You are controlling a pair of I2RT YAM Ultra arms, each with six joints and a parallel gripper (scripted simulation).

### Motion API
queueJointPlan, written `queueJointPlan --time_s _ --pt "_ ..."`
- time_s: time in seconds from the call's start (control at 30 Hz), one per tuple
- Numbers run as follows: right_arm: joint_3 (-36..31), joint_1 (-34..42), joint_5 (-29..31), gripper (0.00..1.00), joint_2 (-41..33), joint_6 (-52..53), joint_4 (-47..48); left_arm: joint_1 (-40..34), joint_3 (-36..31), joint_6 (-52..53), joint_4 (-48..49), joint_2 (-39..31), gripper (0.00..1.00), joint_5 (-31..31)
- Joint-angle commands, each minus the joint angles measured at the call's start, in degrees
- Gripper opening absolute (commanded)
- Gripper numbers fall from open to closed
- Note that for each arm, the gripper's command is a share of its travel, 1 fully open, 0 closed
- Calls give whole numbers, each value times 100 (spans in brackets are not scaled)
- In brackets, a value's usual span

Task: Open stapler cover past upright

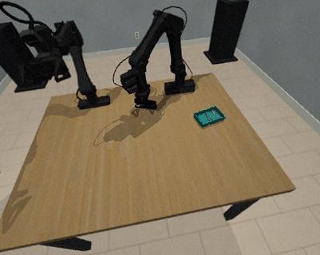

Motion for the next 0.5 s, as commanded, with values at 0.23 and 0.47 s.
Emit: queueJointPlan --time_s 0.23,0.47 --pt "156 37 46 100 33 -16 -8 -42 -131 2699 150 -237 22 2" --pt "156 37 46 100 33 -16 -8 1 -163 3257 176 -266 22 40"
